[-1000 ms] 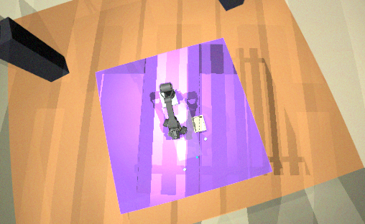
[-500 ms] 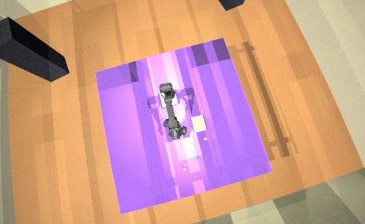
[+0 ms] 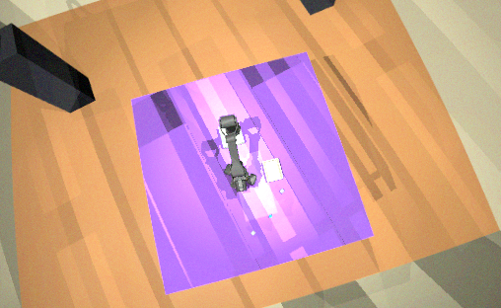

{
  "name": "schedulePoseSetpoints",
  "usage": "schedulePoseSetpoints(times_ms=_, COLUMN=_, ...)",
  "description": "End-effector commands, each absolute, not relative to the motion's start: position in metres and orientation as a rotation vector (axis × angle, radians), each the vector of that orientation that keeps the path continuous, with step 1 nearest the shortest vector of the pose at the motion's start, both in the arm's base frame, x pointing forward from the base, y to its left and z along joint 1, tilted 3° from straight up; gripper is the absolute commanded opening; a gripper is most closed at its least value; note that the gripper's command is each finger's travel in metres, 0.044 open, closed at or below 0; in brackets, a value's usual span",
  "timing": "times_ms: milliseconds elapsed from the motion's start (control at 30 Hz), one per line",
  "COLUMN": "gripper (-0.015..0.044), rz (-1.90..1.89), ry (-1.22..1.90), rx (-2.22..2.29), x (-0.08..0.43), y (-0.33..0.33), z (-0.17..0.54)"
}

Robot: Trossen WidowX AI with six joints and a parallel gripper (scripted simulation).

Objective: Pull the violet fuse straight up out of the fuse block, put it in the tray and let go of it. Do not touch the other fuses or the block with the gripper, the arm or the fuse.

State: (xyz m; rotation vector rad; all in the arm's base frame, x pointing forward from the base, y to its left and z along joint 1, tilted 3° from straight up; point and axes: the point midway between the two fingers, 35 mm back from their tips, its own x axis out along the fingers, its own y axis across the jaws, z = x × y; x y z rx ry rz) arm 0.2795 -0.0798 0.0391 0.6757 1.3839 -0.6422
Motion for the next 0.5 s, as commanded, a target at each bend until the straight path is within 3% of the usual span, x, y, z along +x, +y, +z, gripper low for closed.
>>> schedulePoseSetpoints(times_ms=0, gripper=0.0068, rz=-0.643, ry=1.386, rx=0.682, x=0.2788, y=-0.0790, z=0.0380)
schedulePoseSetpoints(times_ms=333, gripper=0.0002, rz=-0.642, ry=1.384, rx=0.676, x=0.2794, y=-0.0798, z=0.0390)
schedulePoseSetpoints(times_ms=467, gripper=0.0000, rz=-0.642, ry=1.384, rx=0.676, x=0.2794, y=-0.0798, z=0.0391)
